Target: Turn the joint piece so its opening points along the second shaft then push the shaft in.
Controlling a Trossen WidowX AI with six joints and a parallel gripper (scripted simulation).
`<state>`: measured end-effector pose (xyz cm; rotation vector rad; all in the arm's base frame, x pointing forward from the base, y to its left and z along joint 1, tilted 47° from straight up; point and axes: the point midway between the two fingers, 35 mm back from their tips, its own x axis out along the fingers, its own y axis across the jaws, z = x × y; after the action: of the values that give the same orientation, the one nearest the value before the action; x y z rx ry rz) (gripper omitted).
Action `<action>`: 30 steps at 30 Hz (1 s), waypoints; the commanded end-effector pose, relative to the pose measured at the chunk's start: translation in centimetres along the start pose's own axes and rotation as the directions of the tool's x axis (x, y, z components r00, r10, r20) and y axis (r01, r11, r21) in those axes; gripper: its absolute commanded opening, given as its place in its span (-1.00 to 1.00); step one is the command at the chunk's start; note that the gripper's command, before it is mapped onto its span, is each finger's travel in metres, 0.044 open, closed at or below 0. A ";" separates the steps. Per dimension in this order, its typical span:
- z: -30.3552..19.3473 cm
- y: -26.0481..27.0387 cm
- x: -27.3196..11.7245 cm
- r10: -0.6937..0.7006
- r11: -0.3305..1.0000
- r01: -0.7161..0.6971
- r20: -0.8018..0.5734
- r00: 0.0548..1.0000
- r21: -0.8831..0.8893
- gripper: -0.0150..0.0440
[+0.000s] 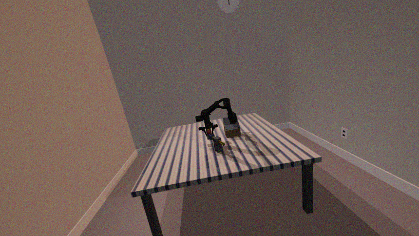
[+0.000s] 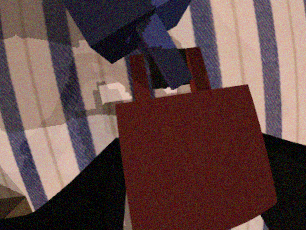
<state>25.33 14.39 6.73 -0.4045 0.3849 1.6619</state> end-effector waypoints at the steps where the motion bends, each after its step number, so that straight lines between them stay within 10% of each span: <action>1: 0.0 0.0 0.0 0.000 1.000 0.000 0.000 1.000 0.000 0.72; 4: 0.0 0.0 0.0 0.000 1.000 0.000 0.000 1.000 0.000 0.99; 16: 0.0 0.0 0.0 0.001 1.000 -0.001 -0.006 1.000 -0.001 1.00; 30: 1.1 0.0 -2.6 -0.015 1.000 0.010 -0.428 0.904 -0.014 1.00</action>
<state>25.42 13.14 8.27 -0.7090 0.6368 1.5967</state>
